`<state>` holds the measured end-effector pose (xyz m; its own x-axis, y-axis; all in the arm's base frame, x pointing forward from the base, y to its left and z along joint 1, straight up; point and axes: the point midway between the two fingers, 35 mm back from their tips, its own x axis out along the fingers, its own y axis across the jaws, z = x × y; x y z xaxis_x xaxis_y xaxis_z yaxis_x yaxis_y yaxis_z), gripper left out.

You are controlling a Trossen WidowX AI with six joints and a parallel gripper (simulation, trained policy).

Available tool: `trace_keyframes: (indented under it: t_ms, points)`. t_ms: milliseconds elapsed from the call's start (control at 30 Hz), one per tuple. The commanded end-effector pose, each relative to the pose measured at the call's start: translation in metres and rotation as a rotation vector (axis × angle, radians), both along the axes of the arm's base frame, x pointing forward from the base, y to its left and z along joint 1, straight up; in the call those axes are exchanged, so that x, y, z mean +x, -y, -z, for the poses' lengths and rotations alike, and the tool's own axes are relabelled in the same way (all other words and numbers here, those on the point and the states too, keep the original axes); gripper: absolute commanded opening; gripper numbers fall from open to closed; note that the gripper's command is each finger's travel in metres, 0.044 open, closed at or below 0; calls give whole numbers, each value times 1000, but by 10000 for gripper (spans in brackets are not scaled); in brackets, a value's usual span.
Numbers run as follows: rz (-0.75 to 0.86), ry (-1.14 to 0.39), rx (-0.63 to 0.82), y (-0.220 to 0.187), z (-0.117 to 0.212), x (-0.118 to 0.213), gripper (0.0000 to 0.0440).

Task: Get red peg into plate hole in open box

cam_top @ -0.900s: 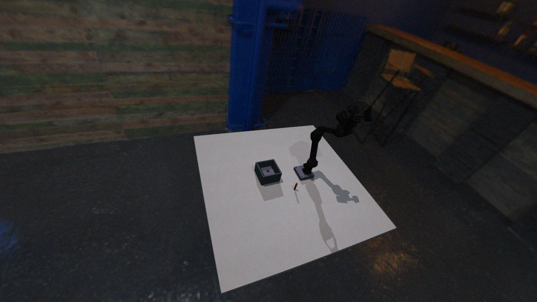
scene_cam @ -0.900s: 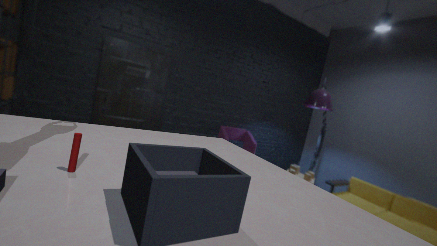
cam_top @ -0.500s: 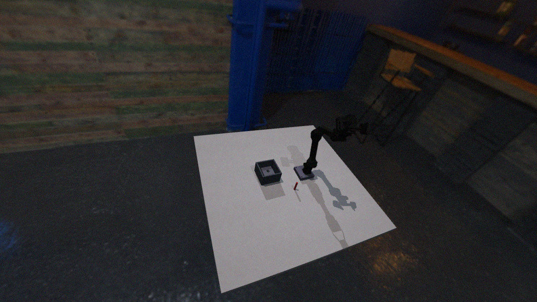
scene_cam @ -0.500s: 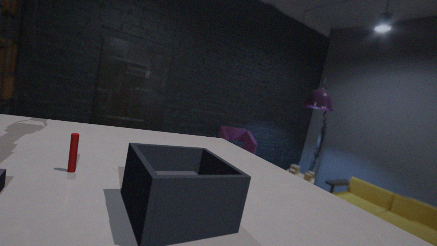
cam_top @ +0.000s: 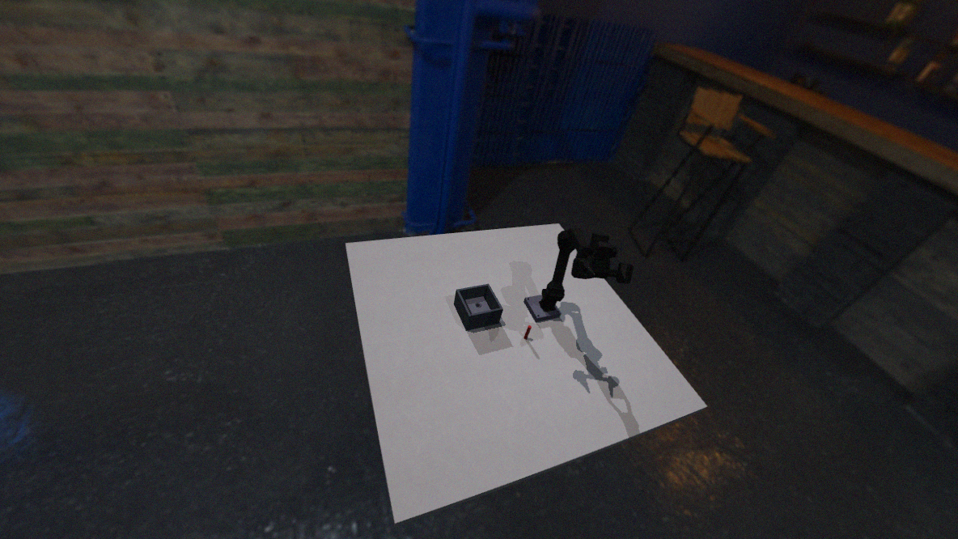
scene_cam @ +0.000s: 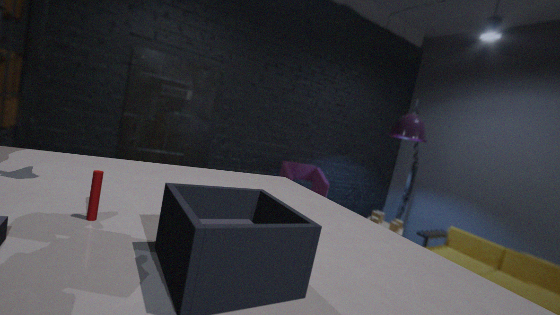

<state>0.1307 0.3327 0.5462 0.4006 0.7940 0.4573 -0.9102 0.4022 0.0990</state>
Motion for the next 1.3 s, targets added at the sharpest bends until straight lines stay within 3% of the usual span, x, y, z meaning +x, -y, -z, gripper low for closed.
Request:
trace_keyframes:
  t_ms: [0, 600, 1267]
  points:
    - [18, -79, -81, -3, 32, 19, 440]
    - [181, -619, -378, 30, 194, 98, 440]
    - [443, -1266, -488, 108, 331, 105, 440]
